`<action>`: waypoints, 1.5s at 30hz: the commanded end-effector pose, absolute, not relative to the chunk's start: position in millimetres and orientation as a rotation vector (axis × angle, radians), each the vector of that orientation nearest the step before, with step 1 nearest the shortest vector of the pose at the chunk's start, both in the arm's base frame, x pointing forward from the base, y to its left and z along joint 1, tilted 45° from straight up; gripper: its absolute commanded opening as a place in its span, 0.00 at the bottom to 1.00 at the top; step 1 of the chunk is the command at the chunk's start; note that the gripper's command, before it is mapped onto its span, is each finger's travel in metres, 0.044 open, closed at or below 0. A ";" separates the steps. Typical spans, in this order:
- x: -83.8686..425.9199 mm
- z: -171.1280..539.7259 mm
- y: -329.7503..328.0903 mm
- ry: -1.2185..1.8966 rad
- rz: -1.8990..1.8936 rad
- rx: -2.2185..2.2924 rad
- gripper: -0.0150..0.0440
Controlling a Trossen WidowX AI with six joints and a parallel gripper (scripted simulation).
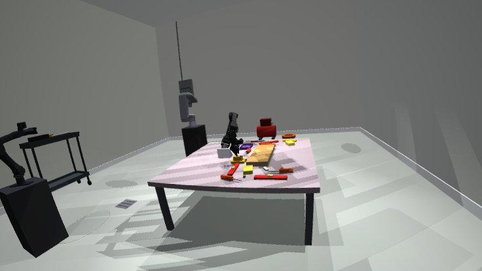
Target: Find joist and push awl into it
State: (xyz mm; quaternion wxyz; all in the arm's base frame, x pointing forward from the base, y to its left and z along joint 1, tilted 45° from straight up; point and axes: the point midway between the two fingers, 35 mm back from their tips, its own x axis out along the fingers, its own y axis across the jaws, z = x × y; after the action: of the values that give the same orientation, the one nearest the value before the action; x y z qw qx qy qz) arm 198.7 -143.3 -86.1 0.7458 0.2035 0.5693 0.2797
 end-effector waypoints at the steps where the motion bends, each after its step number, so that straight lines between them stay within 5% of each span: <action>1: 202.1 -83.3 -144.3 1.221 0.575 0.587 1.00; 42: 200.7 -119.4 -109.2 1.219 0.577 0.588 1.00; 45: 200.7 -119.4 -109.2 1.219 0.577 0.588 0.87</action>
State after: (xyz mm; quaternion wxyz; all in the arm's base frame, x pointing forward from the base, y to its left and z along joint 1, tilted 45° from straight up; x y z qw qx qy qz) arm 200.3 -110.4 -118.8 0.7412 0.2665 0.5570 0.2635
